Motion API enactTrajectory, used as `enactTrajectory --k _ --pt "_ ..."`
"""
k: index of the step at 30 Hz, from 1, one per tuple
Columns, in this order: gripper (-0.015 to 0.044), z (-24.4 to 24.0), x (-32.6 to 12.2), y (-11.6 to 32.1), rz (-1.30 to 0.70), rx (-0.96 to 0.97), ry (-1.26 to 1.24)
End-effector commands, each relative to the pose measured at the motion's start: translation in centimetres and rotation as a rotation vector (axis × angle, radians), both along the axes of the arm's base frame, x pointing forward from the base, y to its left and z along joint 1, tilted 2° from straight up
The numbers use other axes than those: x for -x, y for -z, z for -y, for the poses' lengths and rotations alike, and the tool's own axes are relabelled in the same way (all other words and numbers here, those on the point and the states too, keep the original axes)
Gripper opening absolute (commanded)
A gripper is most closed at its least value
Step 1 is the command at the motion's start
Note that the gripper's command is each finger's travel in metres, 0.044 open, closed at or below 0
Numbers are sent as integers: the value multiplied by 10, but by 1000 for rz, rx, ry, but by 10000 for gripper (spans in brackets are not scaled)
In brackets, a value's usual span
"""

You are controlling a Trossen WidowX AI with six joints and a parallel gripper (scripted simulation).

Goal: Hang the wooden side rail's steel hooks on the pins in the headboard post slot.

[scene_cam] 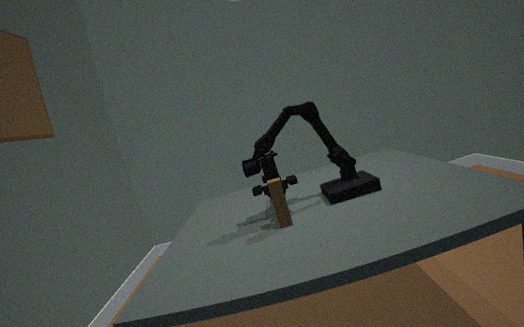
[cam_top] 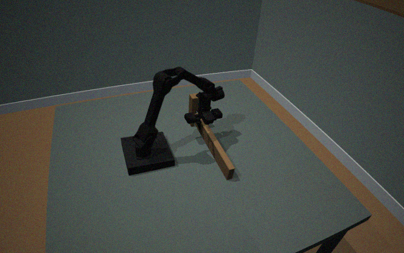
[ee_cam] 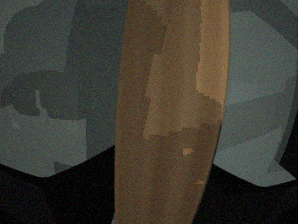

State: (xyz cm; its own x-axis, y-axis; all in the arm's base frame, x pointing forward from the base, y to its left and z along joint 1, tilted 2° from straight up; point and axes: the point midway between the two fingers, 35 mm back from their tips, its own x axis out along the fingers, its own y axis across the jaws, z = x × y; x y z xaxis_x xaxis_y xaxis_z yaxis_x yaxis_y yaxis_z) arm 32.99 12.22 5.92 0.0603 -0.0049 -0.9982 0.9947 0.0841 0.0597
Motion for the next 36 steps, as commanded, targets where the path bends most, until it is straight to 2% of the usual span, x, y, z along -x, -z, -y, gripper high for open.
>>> enactTrajectory --k 1,36 --pt "0 -1 -2 -3 11 -4 3" --pt "0 -5 -2 -3 11 -4 3"
